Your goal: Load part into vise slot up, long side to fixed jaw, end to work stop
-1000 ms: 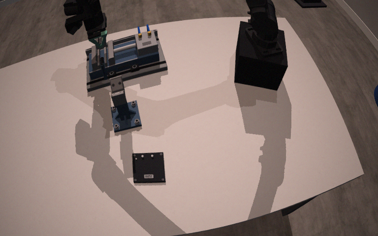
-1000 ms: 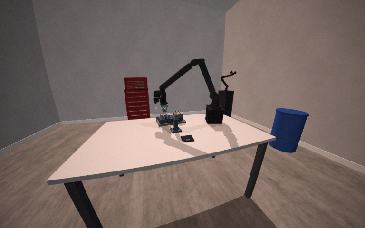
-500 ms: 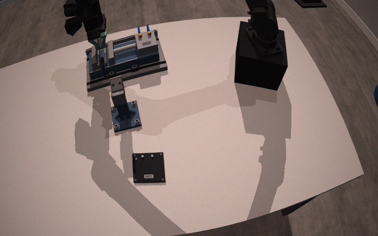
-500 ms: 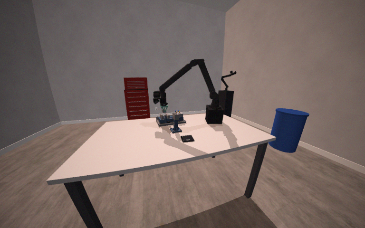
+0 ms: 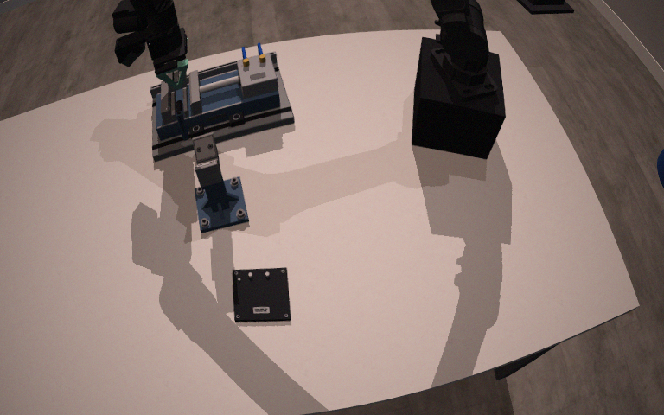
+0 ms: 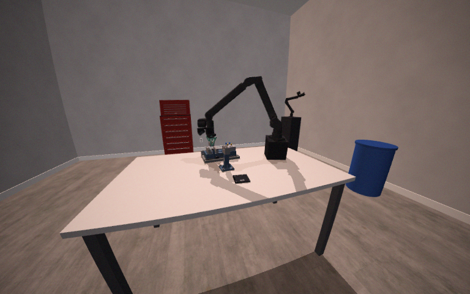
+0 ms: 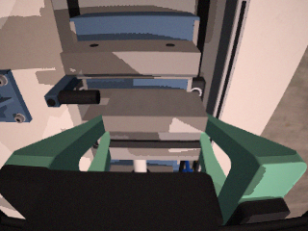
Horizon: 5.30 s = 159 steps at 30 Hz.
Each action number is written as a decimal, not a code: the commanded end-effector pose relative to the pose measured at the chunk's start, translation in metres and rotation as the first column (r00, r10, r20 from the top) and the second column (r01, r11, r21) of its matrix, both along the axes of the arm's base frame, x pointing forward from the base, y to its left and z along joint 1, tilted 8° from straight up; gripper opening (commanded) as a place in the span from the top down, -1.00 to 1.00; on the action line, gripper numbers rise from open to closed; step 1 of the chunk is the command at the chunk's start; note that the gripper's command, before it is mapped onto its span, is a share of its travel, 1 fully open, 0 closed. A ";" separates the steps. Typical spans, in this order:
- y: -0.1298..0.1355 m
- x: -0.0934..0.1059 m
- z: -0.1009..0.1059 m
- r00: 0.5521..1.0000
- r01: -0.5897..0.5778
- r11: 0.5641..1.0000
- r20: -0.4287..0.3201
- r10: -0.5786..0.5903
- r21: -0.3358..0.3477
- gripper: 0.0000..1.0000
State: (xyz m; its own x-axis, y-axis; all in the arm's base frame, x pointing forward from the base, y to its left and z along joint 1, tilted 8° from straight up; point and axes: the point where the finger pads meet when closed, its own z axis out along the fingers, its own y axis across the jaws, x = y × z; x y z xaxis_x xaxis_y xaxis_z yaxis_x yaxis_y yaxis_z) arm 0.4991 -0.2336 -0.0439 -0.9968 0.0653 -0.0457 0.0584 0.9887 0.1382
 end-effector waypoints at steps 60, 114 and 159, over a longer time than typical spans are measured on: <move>-0.009 0.035 0.022 0.997 -0.002 0.999 0.074 0.005 -0.037 1.00; -0.009 0.035 0.016 0.997 0.001 0.999 0.072 0.001 -0.036 1.00; -0.009 0.035 0.016 0.997 0.001 0.999 0.072 0.001 -0.036 1.00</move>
